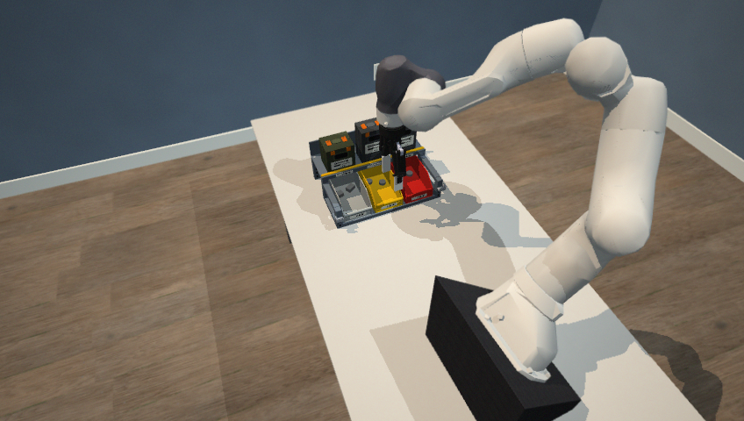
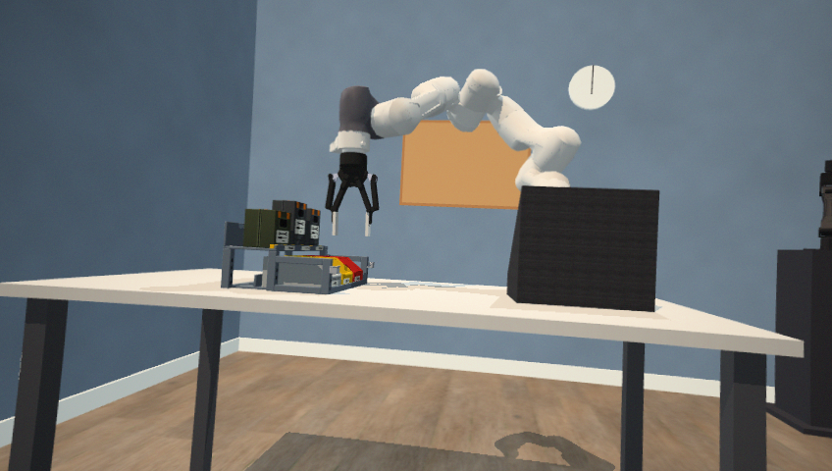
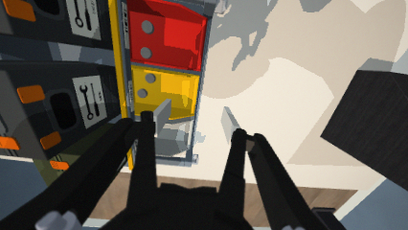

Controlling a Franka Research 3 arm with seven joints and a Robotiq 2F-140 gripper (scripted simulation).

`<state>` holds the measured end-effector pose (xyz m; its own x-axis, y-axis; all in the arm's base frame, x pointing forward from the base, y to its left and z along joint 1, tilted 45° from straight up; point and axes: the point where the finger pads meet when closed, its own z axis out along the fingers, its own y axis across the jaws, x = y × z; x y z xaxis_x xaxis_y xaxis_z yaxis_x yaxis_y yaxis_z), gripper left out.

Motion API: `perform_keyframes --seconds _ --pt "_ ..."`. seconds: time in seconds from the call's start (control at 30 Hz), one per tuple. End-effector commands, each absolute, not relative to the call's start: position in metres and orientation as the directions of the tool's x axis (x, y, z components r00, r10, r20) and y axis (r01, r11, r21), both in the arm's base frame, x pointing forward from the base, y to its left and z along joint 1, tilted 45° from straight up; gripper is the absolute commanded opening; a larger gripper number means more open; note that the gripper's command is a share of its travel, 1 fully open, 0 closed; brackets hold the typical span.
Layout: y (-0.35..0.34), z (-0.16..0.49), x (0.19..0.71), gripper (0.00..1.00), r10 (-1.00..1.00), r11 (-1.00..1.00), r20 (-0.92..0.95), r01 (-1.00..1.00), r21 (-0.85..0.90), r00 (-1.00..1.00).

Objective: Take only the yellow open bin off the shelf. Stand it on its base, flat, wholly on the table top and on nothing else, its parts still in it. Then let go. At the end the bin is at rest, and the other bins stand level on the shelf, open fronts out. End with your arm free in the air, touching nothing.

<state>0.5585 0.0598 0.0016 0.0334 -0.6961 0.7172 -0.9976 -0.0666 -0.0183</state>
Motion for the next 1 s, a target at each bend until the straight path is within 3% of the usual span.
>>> perform_keyframes --seconds 0.0,0.3,0.97 --pt "0.067 0.001 0.565 0.57 -0.707 -0.074 0.706 -0.996 -0.041 0.024" --pt "0.037 -0.031 0.569 0.57 -0.707 -0.074 0.706 -0.996 -0.041 0.024" --pt "0.045 -0.023 0.569 0.57 -0.707 -0.074 0.706 -0.996 -0.041 0.024"
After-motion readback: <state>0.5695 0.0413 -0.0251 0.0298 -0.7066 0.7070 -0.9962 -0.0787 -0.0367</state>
